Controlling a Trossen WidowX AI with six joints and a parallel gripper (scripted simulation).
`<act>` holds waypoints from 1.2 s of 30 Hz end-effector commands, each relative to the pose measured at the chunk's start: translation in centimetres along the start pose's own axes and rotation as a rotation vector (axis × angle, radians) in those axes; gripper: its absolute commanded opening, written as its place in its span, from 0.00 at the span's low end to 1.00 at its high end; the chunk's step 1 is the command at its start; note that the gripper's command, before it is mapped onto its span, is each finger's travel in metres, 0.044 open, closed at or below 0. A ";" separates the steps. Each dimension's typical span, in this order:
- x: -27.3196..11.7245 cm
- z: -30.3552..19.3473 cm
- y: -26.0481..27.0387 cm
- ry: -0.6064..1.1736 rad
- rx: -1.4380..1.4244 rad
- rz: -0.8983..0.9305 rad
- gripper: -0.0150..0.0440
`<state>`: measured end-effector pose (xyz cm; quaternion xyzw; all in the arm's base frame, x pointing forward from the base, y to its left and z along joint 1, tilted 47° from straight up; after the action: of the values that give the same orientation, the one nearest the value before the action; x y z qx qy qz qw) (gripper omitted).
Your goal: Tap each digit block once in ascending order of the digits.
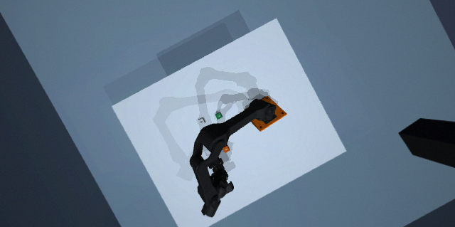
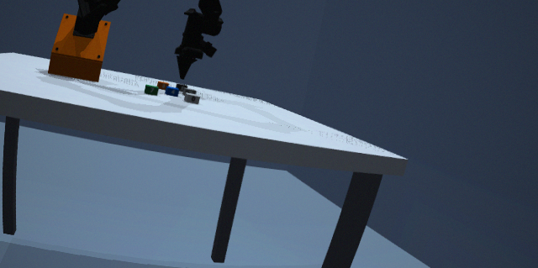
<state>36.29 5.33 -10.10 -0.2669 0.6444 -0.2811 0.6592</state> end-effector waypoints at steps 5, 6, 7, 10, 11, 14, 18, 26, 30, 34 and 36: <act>1.9 -0.5 0.0 0.014 -0.013 -0.010 0.29; 2.1 -0.5 0.0 0.014 -0.013 -0.010 0.29; 2.1 -0.5 0.0 0.014 -0.013 -0.010 0.29; 2.2 -0.5 0.0 0.014 -0.013 -0.010 0.29; 2.2 -0.5 0.0 0.014 -0.013 -0.010 0.29; 2.2 -0.5 0.0 0.014 -0.013 -0.010 0.29; 2.2 -0.5 0.0 0.014 -0.013 -0.010 0.29; -0.9 -0.4 0.1 0.014 -0.013 -0.009 0.29; -2.2 -0.3 0.1 0.014 -0.013 -0.007 0.29; -8.7 -0.3 0.2 0.014 -0.014 -0.005 0.29; -9.0 -0.3 0.2 0.015 -0.014 -0.005 0.29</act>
<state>35.70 9.62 -6.49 -0.2778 0.6563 -0.2811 0.6427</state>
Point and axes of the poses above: the point midway between the two fingers, 35 mm back from their tips, its own x axis out along the fingers, its own y axis across the jaws, z = x × y, the point moved 3 cm from there along -x, back along the fingers, and after that the axes turned 6 degrees about -x, right-handed, at the moved point
